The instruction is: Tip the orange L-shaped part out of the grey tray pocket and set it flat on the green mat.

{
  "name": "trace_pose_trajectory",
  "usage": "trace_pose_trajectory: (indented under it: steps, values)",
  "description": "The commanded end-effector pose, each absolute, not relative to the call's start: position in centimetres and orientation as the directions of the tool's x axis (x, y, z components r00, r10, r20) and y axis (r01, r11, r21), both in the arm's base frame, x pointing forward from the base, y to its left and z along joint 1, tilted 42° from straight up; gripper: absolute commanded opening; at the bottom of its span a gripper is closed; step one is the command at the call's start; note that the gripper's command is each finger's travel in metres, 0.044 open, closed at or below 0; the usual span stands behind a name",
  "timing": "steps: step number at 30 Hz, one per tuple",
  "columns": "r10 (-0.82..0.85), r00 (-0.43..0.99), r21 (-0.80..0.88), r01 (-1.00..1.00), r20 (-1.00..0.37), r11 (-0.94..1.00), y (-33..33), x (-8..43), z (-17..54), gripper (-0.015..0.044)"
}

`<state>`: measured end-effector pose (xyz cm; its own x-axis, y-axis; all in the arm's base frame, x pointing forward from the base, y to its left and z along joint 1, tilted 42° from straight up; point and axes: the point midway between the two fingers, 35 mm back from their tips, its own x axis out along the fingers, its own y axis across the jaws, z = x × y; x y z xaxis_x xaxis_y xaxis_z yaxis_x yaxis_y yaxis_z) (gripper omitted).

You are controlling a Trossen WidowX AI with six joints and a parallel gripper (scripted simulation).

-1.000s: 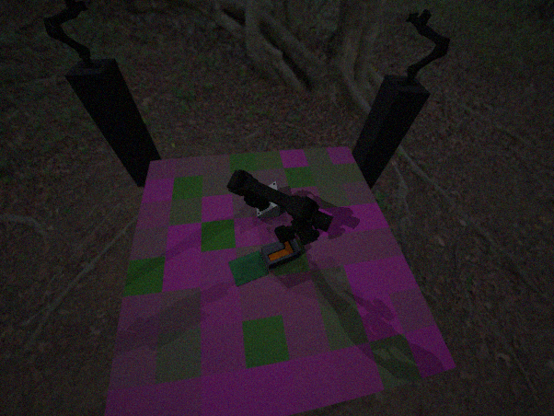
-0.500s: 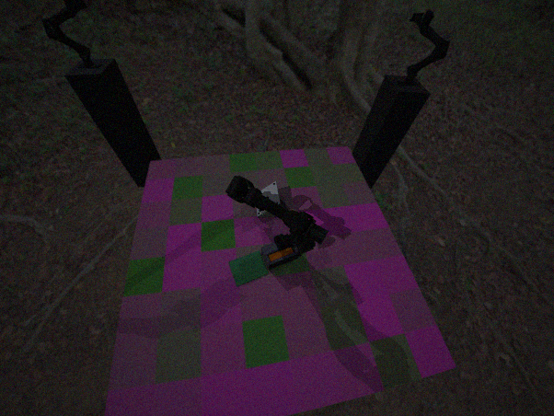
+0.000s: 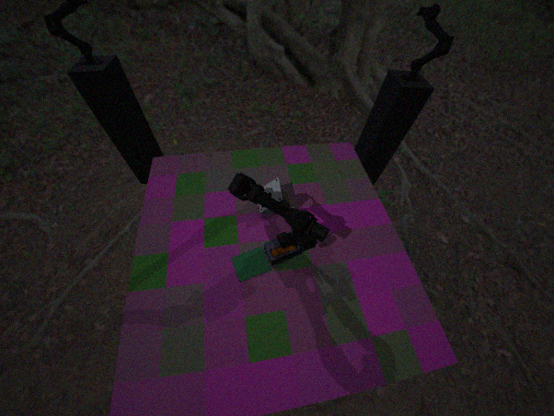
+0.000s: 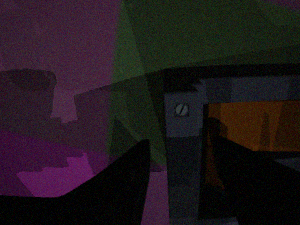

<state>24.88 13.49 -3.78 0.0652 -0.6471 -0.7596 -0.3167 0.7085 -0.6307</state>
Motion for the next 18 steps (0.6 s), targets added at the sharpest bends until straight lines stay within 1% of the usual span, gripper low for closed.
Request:
trace_pose_trajectory:
  steps: [1,18]
  values:
    - [-0.654,0.062,-0.636,-0.322,-0.754,0.702,12.8,24.8,-4.3,0.0180]
    - [-0.655,0.062,-0.636,-0.322,-0.753,0.701,11.8,24.8,-5.3,0.0180]
